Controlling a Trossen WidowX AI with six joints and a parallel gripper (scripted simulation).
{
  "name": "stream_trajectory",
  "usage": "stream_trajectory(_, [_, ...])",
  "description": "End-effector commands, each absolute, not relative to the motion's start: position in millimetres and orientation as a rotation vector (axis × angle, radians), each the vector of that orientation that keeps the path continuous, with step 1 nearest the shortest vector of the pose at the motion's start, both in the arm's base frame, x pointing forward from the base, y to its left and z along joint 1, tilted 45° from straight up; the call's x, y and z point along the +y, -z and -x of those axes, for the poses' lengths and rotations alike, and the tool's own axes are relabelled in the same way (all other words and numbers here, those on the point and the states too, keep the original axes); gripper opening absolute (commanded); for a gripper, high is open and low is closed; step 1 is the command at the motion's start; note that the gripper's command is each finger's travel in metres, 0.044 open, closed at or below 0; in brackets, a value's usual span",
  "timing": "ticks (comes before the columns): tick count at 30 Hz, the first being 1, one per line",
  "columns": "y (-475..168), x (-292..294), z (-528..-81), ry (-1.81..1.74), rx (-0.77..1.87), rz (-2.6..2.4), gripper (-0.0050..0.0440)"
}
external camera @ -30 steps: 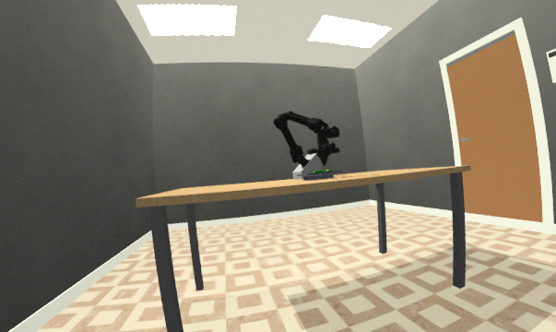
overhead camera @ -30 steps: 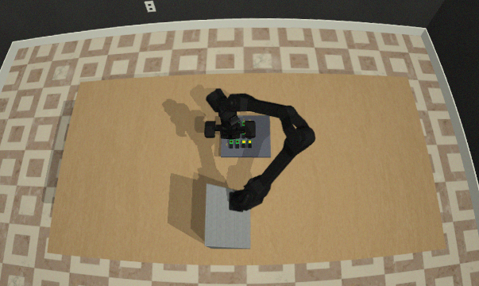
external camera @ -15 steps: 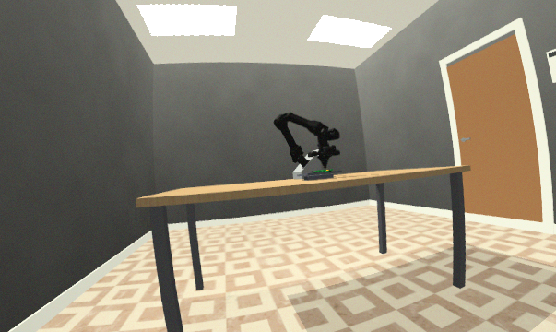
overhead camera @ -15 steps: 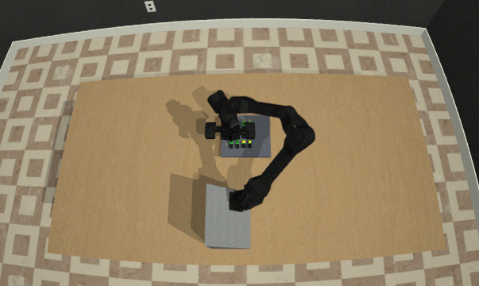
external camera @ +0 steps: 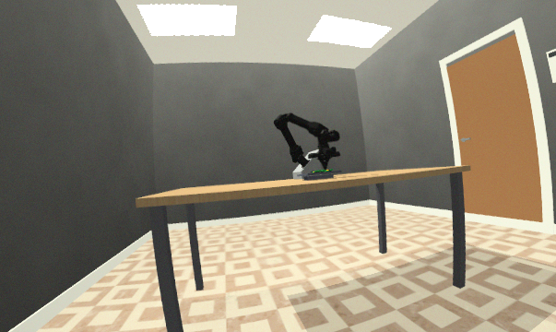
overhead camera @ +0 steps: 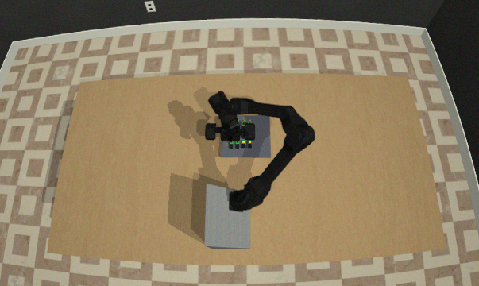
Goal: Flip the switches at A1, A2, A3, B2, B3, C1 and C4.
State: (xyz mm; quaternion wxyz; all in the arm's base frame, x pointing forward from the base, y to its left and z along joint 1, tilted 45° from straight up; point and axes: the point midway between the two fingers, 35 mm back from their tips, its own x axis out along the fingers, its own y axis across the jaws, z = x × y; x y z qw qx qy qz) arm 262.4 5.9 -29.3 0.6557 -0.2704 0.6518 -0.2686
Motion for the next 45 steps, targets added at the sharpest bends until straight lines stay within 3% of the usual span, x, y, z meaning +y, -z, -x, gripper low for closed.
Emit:
stream_trajectory(1, [26.8,7.1,-265.9,0.607,1.465,0.604,-0.0050])
stream_trajectory(45, [33.1,1.2,-263.2,0.609,1.477,0.616,-0.0050])
